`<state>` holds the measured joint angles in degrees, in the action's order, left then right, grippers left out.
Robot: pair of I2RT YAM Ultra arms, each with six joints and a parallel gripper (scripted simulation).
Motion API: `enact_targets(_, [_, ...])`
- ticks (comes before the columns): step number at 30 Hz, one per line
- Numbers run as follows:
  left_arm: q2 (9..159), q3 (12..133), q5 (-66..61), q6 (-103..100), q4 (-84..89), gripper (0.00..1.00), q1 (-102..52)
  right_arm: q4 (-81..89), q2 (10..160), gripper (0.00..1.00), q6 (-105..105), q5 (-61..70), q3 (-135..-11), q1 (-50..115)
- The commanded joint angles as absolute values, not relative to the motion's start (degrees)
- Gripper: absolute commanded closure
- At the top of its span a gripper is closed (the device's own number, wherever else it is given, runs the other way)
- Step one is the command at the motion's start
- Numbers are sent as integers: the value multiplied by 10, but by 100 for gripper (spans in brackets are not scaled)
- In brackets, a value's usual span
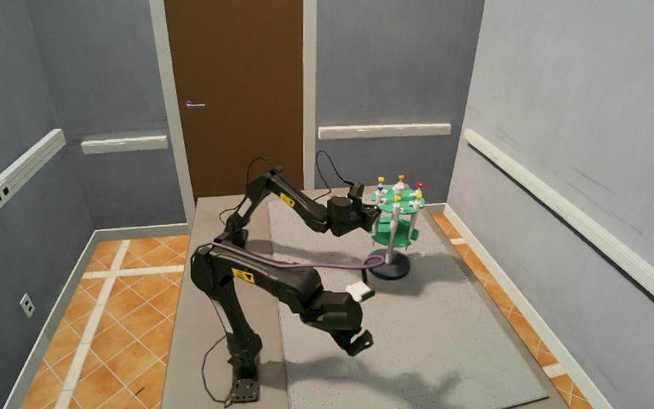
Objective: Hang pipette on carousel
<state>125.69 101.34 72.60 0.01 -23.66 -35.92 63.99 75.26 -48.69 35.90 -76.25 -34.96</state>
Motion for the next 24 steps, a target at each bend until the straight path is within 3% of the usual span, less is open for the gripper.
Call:
enact_targets(1, [1254, 1017, 733, -1, -247, 88, -359, 632, 755, 0, -491, 371, -769, -357])
enact_targets(24, [1263, 1000, 739, 0, -264, 88, -359, 632, 755, 0, -491, 371, -769, -357])
